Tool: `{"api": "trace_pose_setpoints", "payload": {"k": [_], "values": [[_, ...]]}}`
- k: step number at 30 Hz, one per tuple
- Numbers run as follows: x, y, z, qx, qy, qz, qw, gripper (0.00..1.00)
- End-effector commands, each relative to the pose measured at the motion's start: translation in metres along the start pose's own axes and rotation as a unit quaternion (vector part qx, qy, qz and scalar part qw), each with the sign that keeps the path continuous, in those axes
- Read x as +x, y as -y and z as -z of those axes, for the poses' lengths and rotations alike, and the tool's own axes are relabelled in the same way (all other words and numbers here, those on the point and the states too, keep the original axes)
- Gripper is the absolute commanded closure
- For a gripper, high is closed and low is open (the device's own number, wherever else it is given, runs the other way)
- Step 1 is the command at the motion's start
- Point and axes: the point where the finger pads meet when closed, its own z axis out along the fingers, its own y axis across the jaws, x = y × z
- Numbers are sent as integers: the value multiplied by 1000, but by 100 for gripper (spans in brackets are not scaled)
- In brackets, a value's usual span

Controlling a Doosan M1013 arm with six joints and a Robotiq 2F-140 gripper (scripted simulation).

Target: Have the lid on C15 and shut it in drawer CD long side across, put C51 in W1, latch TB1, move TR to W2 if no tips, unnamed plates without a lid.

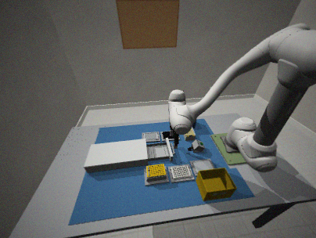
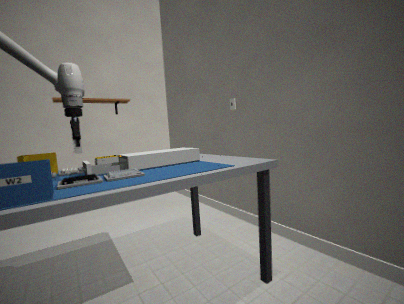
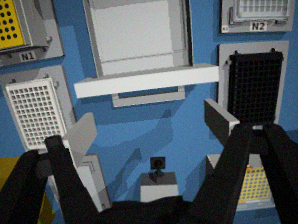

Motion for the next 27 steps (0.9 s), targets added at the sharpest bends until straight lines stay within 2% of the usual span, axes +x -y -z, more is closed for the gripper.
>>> {"api": "trace_pose_setpoints", "payload": {"k": [1,11,23,24,27], "values": [[0,0,4,0,0,0,1000,13],[0,0,17,0,0,0,1000,13],[0,0,22,0,0,0,1000,13],[-3,3,22,0,0,-1,1000,34],[-12,11,22,0,0,-1,1000,34]]}}
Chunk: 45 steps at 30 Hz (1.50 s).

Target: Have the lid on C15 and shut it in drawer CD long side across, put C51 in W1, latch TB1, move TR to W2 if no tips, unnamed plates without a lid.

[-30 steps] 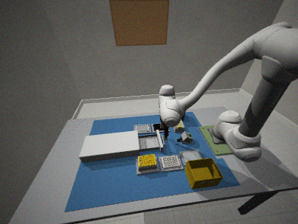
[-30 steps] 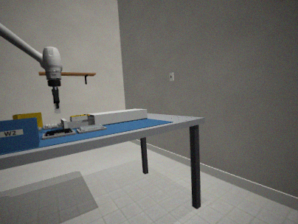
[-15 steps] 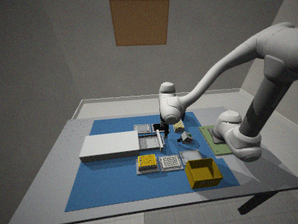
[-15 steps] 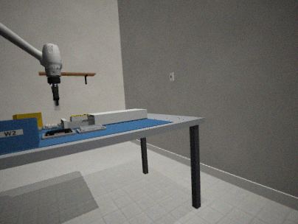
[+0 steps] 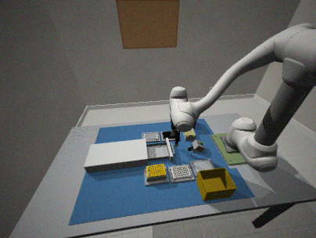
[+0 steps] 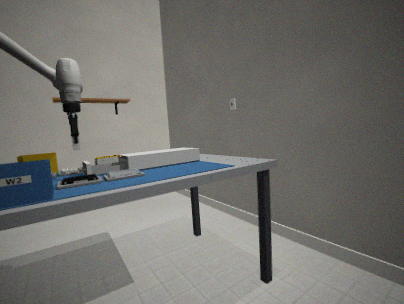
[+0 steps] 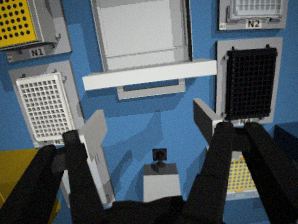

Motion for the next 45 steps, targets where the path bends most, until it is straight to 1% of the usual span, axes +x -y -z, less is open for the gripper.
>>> {"api": "trace_pose_setpoints", "payload": {"k": [1,3,18,20,35,37,45], "values": [[-9,8,0,0,0,0,1000,34],[-9,8,0,0,0,0,1000,34],[-53,49,2,0,0,0,1000,34],[-53,49,2,0,0,0,1000,34],[-97,90,4,0,0,0,1000,34],[-97,90,4,0,0,0,1000,34],[-121,112,5,0,0,0,1000,34]]}}
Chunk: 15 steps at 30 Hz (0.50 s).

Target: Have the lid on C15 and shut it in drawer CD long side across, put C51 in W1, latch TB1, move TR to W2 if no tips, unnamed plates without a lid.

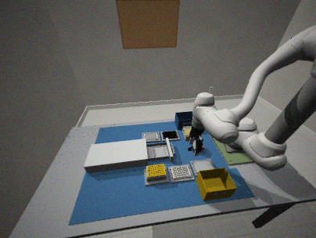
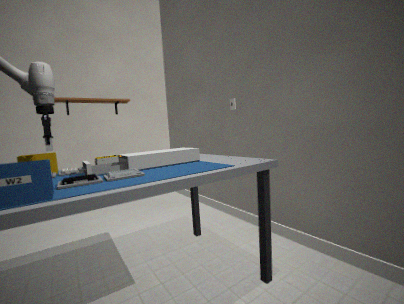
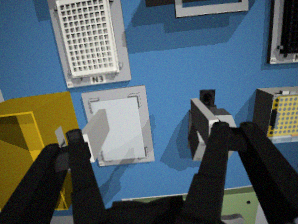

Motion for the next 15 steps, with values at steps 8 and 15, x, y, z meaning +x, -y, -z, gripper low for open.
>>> {"api": "trace_pose_setpoints", "payload": {"k": [8,15], "values": [[-27,26,1,0,0,0,1000,34],[-45,42,2,0,0,0,1000,34]]}}
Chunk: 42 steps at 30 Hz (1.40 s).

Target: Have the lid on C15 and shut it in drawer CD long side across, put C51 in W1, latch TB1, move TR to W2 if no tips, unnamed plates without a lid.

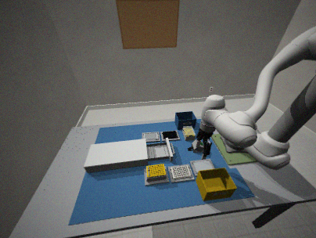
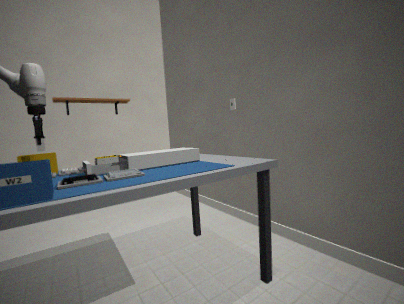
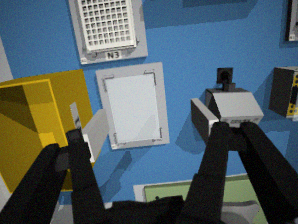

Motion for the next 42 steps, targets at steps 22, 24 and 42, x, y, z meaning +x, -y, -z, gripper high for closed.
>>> {"api": "trace_pose_setpoints", "payload": {"k": [22,24,42], "values": [[-33,31,-4,0,0,0,1000,34],[-33,31,-6,0,0,0,1000,34],[-33,31,-28,0,0,0,1000,34]]}}
